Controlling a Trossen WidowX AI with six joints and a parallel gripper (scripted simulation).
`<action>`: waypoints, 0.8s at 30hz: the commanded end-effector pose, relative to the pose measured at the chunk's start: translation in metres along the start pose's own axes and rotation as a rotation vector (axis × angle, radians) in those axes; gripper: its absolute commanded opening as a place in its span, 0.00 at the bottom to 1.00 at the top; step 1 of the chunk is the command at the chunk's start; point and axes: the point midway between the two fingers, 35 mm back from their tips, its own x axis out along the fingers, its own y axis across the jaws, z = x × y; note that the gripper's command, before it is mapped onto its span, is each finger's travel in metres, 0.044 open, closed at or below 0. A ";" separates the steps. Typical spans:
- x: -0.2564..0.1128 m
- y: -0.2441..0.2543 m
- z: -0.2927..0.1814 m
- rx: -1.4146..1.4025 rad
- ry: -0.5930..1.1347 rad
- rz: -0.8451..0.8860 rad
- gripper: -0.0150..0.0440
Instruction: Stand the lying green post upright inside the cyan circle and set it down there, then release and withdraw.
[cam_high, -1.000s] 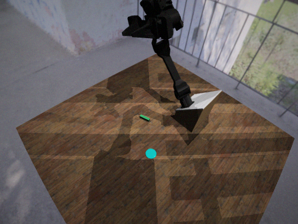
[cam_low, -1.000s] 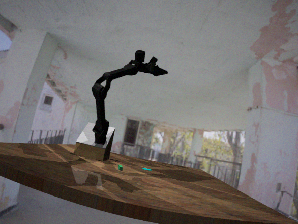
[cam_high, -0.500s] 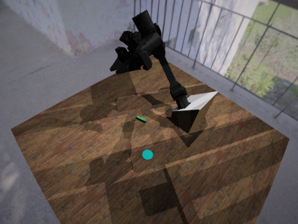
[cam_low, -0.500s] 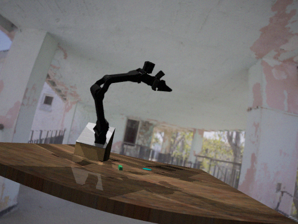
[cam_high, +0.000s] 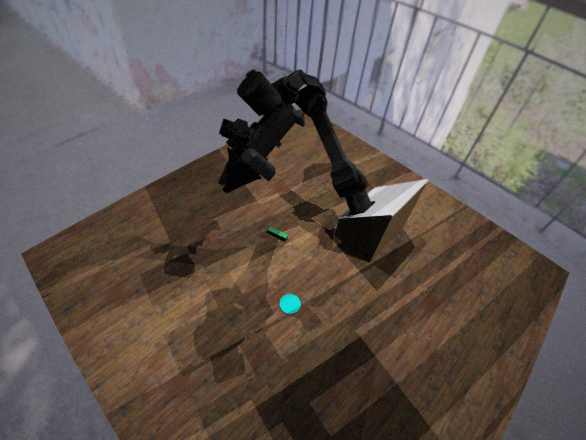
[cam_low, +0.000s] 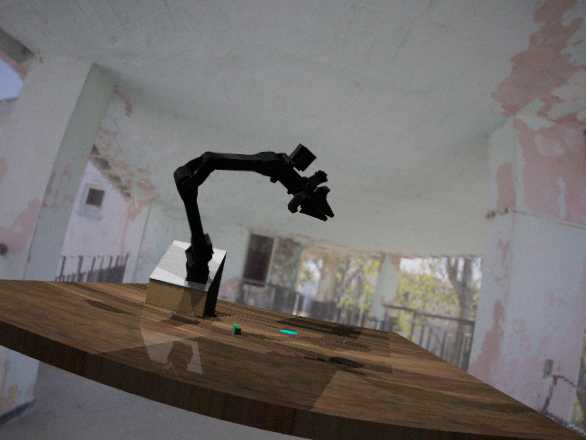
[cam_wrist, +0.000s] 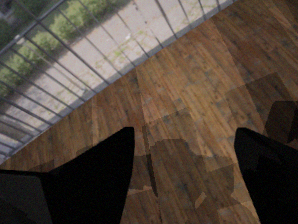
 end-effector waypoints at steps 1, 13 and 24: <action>0.011 -0.017 -0.018 0.045 0.062 -0.041 0.65; 0.035 -0.085 -0.085 0.225 0.278 -0.240 0.65; 0.030 -0.147 -0.149 0.410 0.459 -0.471 0.65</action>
